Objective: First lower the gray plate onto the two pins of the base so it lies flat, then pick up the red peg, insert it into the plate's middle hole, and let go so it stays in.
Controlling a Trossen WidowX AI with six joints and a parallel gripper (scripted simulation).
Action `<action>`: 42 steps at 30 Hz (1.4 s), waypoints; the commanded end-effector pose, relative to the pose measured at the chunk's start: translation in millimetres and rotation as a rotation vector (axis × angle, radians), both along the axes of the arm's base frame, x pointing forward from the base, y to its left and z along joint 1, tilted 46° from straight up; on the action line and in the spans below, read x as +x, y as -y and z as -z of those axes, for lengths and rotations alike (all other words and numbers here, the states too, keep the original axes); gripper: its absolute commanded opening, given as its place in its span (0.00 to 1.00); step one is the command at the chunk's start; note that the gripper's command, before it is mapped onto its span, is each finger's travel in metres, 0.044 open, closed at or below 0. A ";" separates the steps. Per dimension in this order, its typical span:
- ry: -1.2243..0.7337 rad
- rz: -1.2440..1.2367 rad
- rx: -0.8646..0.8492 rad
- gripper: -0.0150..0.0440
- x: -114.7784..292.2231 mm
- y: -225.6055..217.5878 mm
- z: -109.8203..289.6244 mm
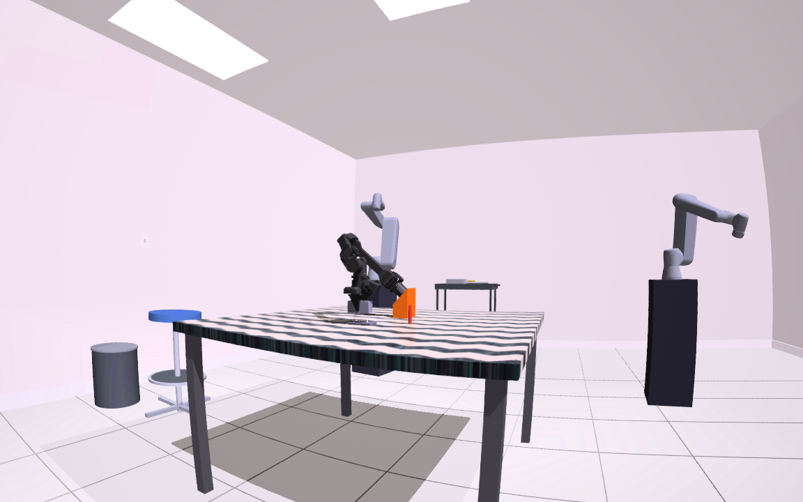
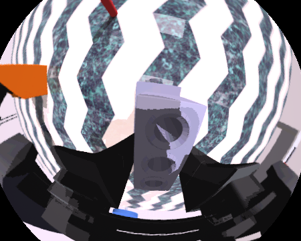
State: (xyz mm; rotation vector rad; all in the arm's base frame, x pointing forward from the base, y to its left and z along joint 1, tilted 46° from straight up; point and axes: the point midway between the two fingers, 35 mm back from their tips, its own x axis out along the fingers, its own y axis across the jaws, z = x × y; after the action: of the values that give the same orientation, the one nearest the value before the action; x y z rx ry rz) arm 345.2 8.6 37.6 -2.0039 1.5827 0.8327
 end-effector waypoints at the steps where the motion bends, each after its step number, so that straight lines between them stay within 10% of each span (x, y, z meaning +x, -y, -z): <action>1: -0.009 -0.002 -0.008 0.25 -1.2 7.0 6.3; 31: 0.004 0.003 -0.001 0.25 4.9 22.4 18.9; 42: 0.004 0.003 -0.001 0.74 4.9 22.4 18.9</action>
State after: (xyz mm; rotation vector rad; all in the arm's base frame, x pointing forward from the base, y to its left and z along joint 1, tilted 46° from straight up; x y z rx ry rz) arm 349.9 -14.1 18.2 -2.0026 1.5843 0.8278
